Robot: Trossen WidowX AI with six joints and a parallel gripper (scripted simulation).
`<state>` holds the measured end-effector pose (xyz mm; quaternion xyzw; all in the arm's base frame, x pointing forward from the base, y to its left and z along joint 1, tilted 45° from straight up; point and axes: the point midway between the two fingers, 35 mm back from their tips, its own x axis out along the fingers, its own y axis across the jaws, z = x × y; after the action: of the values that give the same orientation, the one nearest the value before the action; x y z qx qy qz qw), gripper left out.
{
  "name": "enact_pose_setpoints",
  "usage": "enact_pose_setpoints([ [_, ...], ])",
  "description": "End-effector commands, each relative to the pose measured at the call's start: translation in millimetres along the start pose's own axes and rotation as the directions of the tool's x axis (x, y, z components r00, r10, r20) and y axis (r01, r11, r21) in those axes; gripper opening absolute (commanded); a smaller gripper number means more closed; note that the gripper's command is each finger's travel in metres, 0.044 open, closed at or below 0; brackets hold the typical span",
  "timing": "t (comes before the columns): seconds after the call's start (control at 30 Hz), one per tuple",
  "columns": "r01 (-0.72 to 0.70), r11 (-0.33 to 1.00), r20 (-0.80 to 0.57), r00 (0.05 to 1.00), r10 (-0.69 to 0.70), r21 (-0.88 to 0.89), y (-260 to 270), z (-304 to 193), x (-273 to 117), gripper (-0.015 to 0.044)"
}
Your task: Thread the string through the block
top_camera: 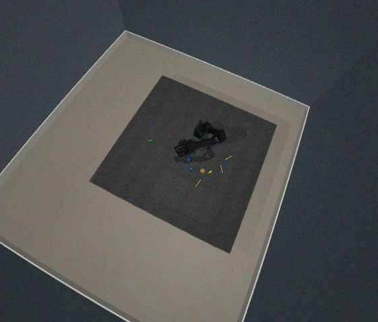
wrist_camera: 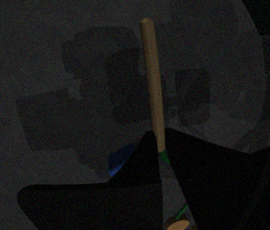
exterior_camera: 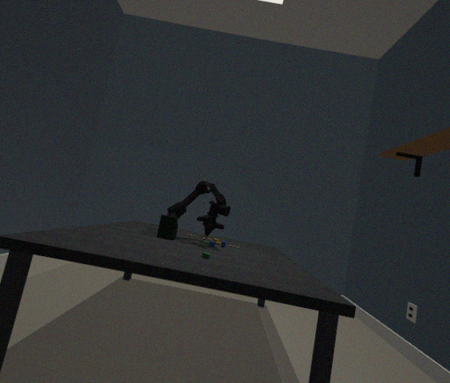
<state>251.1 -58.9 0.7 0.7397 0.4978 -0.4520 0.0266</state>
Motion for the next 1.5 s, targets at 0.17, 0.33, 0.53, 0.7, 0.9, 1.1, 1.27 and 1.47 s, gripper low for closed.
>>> enact_pose_setpoints([
  [0.17,0.015,0.995,0.001,1.0,-0.015,0.103,2.0,-11.3,-1.4,0.0],
  [0.33,0.023,0.987,0.004,1.0,-0.024,0.159,2.6,-17.2,-1.7,0.0],
  [0.53,0.032,0.974,0.008,0.999,-0.035,0.225,3.1,-24.4,-2.1,0.0],
  [0.7,0.039,0.96,0.012,0.999,-0.044,0.279,3.4,-31.0,-2.2,0.0],
  [0.9,0.046,0.939,0.017,0.998,-0.055,0.342,3.6,-39.1,-2.2,0.0],
  [1.1,0.051,0.913,0.021,0.998,-0.065,0.405,3.5,-46.5,-2.3,0.0],
  [1.27,0.055,0.888,0.024,0.997,-0.074,0.457,3.2,-52.7,-2.4,0.0],
  [1.47,0.058,0.854,0.028,0.996,-0.085,0.517,2.6,-60.2,-2.5,0.0],
])
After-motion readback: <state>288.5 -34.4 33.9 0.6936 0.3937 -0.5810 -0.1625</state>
